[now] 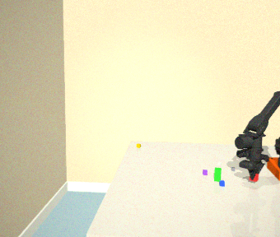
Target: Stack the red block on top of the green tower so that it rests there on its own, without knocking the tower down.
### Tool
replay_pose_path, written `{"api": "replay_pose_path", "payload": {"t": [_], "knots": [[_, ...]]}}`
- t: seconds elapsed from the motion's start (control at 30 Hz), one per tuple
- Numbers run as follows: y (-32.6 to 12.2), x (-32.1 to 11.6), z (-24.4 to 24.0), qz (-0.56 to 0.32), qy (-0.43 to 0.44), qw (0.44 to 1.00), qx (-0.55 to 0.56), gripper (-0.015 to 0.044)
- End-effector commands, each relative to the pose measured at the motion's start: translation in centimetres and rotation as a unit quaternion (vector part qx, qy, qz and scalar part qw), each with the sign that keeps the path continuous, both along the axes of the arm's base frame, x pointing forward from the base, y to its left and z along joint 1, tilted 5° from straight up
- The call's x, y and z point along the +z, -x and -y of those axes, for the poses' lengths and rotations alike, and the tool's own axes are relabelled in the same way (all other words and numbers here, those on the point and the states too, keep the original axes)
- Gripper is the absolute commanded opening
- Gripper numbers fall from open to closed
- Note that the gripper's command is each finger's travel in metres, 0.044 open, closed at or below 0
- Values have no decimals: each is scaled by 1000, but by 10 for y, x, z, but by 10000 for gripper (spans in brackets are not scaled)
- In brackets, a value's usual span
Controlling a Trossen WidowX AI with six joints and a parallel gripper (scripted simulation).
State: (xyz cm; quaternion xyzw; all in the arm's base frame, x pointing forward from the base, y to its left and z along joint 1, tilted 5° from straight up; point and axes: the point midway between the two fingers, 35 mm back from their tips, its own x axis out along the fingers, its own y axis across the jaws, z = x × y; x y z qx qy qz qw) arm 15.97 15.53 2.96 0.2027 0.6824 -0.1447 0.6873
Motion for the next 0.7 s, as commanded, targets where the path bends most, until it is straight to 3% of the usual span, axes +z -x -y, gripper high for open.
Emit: {"api": "replay_pose_path", "payload": {"t": [0.0,0.5,0.67], "knots": [[-2,22,-1,6,-8,1000,0,0],[1,98,6,6,-8,1000,0,0],[1,97,6,6,-6,1000,-2,0]]}}
